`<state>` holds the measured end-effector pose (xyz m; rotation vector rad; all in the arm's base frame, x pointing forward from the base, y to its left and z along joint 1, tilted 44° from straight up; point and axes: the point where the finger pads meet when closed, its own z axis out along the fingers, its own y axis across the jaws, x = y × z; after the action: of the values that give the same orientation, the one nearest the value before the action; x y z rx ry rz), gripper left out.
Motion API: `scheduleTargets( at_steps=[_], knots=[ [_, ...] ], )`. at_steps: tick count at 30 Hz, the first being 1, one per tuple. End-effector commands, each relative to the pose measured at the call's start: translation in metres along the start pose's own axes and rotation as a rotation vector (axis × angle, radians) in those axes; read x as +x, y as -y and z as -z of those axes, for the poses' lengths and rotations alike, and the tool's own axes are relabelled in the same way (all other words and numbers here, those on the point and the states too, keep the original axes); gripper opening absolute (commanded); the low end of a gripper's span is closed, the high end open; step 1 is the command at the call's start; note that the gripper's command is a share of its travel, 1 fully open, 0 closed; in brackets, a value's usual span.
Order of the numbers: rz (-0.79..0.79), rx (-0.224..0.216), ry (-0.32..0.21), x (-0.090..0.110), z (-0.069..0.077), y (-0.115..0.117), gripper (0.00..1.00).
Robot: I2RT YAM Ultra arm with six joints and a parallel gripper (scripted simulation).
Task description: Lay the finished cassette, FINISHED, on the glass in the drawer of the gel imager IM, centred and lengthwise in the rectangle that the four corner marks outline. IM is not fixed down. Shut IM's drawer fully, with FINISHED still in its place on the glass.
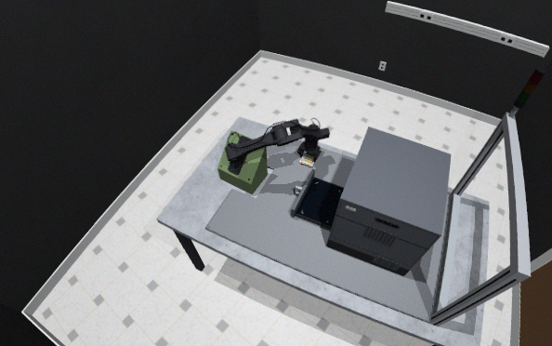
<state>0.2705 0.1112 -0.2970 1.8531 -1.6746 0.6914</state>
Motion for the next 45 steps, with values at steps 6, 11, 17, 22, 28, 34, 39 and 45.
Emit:
scheduleTargets(
  at_steps=[6, 11, 17, 22, 28, 34, 39, 45],
  knots=[
    [-0.007, 0.029, 0.034, -0.009, 0.034, 0.009, 0.0],
    [-0.007, 0.029, 0.034, -0.009, 0.039, 0.009, 0.0],
    [-0.007, 0.029, 0.035, -0.009, 0.046, 0.009, 0.0],
    [-0.007, 0.028, 0.035, -0.009, 0.053, 0.008, 0.0],
    [-0.007, 0.028, 0.035, -0.009, 0.06, 0.008, 0.0],
    [-0.006, 0.028, 0.035, -0.009, 0.066, 0.008, 0.0],
    [-0.006, 0.028, 0.035, -0.009, 0.073, 0.007, 0.0],
    [-0.006, 0.028, 0.036, -0.009, 0.08, 0.007, 0.0]
  ],
)
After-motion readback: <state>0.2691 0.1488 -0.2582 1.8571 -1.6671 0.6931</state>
